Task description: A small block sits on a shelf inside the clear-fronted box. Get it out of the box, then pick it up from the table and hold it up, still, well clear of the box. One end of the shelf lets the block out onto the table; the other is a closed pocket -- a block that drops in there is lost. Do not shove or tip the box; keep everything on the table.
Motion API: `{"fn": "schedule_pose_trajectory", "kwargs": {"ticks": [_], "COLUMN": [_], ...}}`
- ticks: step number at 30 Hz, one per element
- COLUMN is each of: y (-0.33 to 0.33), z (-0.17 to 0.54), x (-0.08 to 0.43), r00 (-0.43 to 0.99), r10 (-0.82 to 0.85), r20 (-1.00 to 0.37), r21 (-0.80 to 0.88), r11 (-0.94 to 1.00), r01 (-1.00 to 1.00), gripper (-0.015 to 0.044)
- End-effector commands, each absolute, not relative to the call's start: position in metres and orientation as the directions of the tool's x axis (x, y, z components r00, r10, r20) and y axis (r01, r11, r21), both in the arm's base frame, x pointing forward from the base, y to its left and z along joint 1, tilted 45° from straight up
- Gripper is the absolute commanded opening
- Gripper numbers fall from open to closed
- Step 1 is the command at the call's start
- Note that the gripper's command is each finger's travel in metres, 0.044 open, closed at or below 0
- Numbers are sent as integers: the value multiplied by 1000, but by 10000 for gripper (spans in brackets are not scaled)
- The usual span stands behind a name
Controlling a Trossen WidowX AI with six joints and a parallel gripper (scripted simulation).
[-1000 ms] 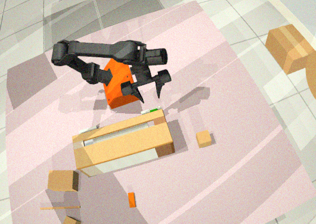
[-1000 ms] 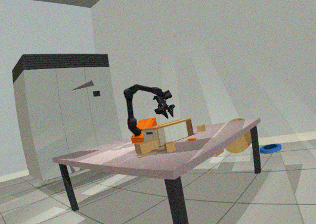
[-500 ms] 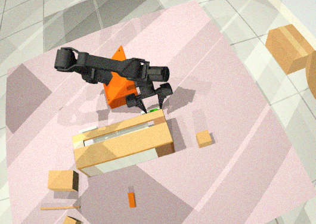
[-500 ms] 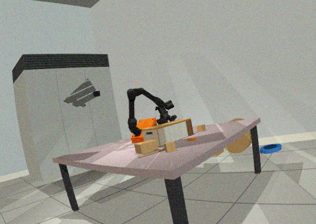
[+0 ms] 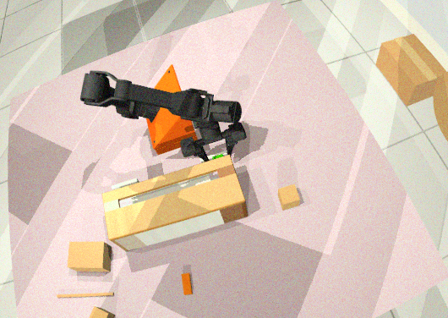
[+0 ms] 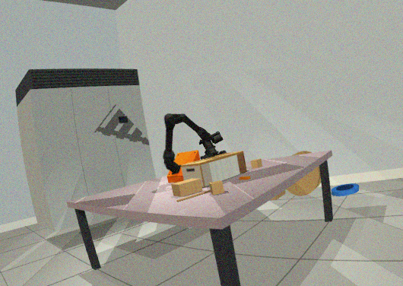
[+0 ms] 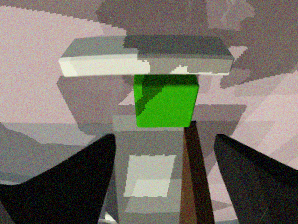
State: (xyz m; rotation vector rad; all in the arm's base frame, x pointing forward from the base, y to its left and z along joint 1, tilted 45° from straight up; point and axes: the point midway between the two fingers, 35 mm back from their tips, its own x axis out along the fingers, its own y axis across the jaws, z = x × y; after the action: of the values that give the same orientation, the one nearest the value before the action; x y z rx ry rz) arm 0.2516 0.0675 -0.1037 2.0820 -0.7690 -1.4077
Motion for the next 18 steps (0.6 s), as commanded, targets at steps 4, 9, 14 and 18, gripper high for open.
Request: {"fn": "schedule_pose_trajectory", "kwargs": {"ticks": [4, 9, 14, 18], "y": [59, 53, 48, 43], "z": [-113, -118, -124, -128], "x": [250, 249, 248, 247], "r00": [302, 302, 302, 303], "r10": [-702, -702, -703, -703], "r20": [-646, -645, -644, -643], "r21": [689, 690, 691, 691], "r11": [-705, -705, -704, -703], "r01": [-165, -165, -165, -165], "gripper": [285, 285, 285, 285]}}
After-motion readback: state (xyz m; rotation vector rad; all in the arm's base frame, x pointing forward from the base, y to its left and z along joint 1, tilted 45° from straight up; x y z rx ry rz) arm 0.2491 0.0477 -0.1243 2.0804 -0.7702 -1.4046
